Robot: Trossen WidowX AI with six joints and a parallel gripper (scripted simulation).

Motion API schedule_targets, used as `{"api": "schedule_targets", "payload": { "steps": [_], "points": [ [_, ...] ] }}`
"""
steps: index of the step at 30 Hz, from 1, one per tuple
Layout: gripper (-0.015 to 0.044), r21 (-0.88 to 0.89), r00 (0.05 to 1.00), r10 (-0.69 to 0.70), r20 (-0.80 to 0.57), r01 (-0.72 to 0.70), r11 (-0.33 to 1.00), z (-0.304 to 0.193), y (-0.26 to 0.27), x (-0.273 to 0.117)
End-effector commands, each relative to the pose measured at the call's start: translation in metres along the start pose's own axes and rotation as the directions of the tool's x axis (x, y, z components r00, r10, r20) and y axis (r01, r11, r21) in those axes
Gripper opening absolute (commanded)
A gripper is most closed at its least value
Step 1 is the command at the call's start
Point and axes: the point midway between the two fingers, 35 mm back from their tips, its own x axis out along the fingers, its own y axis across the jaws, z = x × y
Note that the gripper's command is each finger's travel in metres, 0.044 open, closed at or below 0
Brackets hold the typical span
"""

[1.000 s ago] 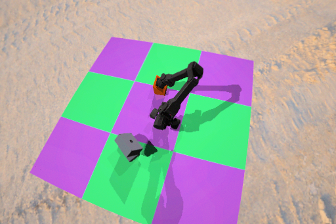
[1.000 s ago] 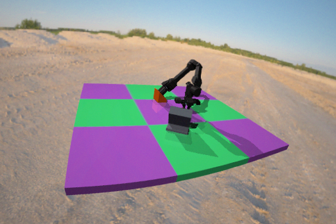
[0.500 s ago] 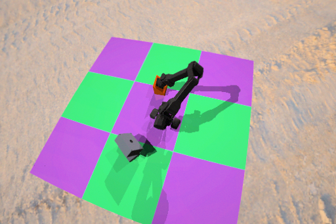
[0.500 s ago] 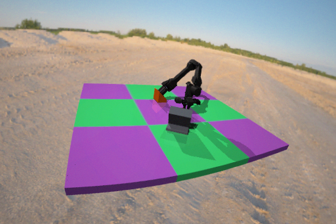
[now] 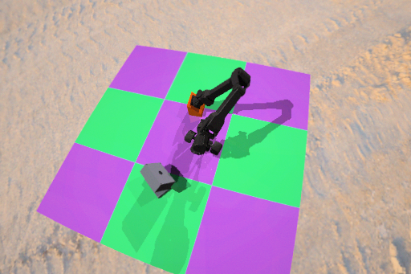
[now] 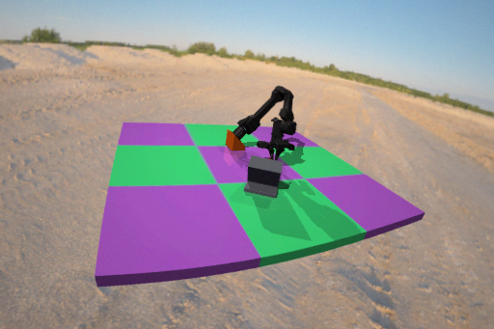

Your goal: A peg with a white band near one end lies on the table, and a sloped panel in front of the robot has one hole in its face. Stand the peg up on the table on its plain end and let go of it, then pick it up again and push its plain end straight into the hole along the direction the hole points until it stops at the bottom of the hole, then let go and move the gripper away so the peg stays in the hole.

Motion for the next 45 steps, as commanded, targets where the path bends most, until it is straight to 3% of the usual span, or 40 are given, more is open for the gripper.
{"api": "schedule_targets", "payload": {
  "steps": [1, 45],
  "points": [
    [0.0049, 0.011, 1.000, -0.006, 0.024, 0.006, 1.000, -0.004, -0.003, -0.001],
    [0.0049, 0.014, 0.919, -0.011, 0.394, 0.005, 1.000, -0.023, -0.002, -0.024]
  ]
}}
